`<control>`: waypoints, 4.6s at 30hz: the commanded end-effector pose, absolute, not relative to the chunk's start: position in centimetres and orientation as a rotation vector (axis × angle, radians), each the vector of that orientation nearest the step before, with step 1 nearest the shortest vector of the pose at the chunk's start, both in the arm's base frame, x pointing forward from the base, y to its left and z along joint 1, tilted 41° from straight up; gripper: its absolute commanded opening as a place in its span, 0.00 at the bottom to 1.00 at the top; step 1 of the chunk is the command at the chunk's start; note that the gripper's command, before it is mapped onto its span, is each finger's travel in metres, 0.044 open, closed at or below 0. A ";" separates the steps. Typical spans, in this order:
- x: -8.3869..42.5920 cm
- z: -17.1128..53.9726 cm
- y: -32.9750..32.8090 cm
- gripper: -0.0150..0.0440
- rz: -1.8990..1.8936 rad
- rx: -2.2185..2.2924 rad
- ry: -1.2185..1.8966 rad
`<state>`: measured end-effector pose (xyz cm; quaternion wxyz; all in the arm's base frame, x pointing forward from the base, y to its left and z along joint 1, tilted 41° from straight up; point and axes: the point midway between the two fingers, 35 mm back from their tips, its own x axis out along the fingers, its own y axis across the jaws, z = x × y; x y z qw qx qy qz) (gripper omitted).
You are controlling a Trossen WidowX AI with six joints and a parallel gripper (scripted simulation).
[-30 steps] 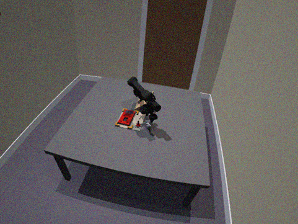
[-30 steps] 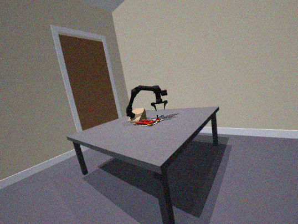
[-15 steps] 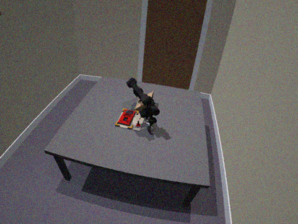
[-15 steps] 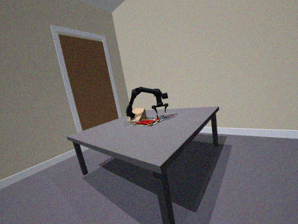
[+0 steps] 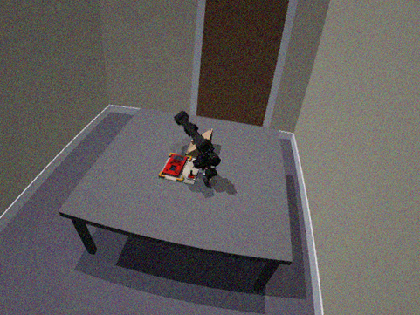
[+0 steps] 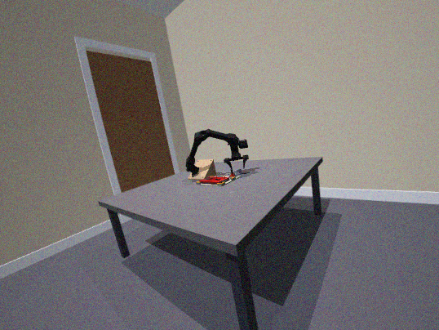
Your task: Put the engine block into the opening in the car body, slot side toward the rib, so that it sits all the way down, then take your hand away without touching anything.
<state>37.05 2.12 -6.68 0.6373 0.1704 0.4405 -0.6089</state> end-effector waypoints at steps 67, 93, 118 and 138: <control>38.3 0.3 8.0 0.25 -1.387 0.381 1.013; 38.3 -0.4 8.0 0.25 -1.384 0.432 1.071; 39.0 0.1 5.8 0.25 -1.268 0.925 1.590; 38.6 -1.8 3.6 0.25 -1.228 1.031 1.695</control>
